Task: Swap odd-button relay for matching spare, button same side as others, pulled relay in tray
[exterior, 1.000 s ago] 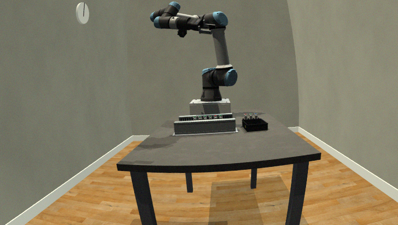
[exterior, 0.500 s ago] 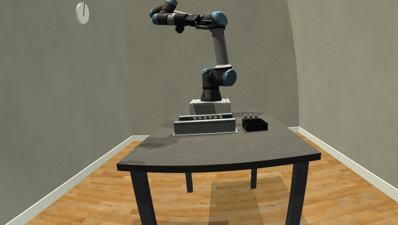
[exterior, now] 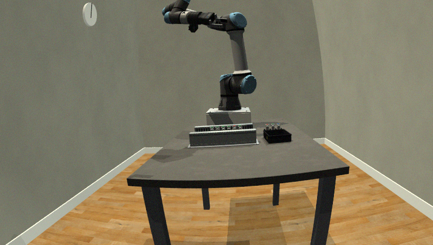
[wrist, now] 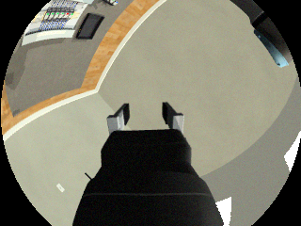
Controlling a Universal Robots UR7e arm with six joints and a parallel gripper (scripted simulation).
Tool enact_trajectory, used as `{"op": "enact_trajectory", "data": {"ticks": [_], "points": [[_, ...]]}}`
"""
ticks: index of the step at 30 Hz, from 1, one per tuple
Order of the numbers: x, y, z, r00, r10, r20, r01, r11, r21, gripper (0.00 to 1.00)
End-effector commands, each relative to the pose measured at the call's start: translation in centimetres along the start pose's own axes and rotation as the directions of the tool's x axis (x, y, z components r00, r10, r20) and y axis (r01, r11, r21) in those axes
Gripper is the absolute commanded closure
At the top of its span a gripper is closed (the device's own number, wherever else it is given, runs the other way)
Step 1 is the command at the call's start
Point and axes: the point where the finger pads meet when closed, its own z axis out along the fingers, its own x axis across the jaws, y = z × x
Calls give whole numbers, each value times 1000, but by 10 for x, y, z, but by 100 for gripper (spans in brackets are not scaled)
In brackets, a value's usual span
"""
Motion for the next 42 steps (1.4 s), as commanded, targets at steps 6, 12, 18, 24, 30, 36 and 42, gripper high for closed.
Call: {"op": "enact_trajectory", "data": {"ticks": [6,12,18,24,30,36,42], "points": [[30,3,-28,1000,-4,-1,4,1000,0,0],[30,3,-28,1000,-4,-1,4,1000,0,0],[55,5,-52,1000,-4,-1,4,1000,0,0],[55,5,-52,1000,-4,-1,4,1000,0,0],[53,5,-50,1000,-4,0,4,1000,0,0],[48,5,-45,1000,-4,-1,4,1000,0,0],[48,5,-45,1000,-4,-1,4,1000,0,0]]}}
